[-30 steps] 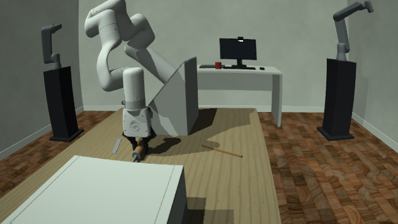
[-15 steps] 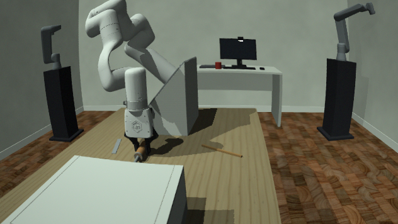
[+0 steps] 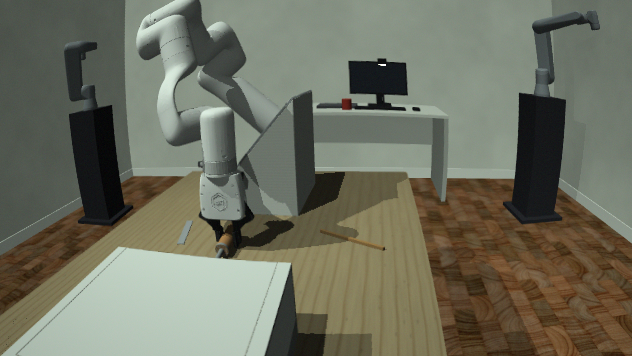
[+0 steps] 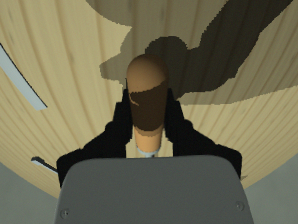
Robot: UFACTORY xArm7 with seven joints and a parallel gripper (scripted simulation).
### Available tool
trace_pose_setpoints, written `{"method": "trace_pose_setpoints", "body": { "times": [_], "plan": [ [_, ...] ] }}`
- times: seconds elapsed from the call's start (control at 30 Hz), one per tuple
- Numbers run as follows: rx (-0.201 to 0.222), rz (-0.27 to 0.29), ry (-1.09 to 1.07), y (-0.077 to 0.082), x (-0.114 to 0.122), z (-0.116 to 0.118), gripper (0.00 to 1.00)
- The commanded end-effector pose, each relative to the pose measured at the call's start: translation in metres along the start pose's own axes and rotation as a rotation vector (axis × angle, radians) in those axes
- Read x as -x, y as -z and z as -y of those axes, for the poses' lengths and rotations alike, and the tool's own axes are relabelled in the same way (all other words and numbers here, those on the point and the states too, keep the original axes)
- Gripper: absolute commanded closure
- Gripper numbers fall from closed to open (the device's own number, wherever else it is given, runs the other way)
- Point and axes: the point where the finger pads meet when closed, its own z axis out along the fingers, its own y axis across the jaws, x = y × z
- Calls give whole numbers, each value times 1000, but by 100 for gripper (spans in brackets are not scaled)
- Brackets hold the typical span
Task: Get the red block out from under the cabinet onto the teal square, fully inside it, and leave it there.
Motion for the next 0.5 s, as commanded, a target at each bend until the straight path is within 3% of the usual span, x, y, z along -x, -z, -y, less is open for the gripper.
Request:
{"method": "trace_pose_setpoints", "body": {
  "times": [0.0,0.17,0.2,0.47],
  "plan": [
    [2,4,1,1,2,-1,100],
    [2,4,1,1,2,-1,100],
    [2,4,1,1,2,-1,42],
    [2,4,1,1,2,-1,42]
  ]
}}
